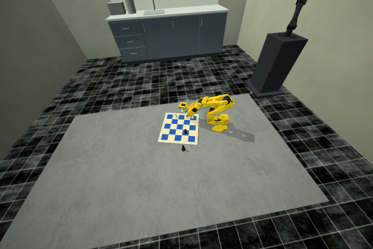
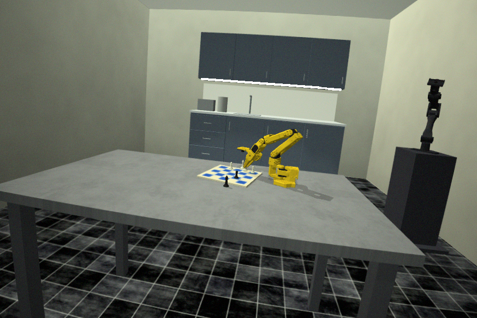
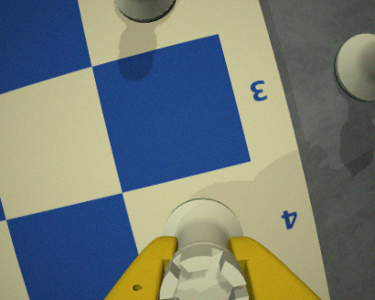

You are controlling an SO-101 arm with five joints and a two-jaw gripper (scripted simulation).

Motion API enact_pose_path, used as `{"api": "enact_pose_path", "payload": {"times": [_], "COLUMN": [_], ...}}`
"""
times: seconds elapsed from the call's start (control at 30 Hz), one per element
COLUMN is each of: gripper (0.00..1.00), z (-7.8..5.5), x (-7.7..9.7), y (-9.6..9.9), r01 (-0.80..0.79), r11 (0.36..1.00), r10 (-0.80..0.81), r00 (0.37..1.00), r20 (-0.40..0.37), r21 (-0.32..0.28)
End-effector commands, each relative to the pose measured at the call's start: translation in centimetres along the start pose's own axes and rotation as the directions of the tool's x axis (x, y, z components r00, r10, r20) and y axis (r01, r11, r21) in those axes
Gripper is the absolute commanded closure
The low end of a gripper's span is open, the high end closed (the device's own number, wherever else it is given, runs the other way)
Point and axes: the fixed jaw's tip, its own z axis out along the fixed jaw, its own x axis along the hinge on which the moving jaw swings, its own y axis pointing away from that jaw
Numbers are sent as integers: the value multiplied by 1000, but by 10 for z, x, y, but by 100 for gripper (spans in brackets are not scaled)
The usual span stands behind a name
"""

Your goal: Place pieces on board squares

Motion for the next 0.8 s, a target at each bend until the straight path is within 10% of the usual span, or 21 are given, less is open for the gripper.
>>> {"api": "enact_pose_path", "payload": {"times": [0.0, 0.77], "gripper": [100, 94], "z": [3, 5], "x": [7, 10], "y": [1, 1], "r01": [-2, -2], "r11": [1000, 1000], "r10": [2, 2], "r00": [1000, 1000], "r20": [-20, -20], "r21": [-3, -3]}}
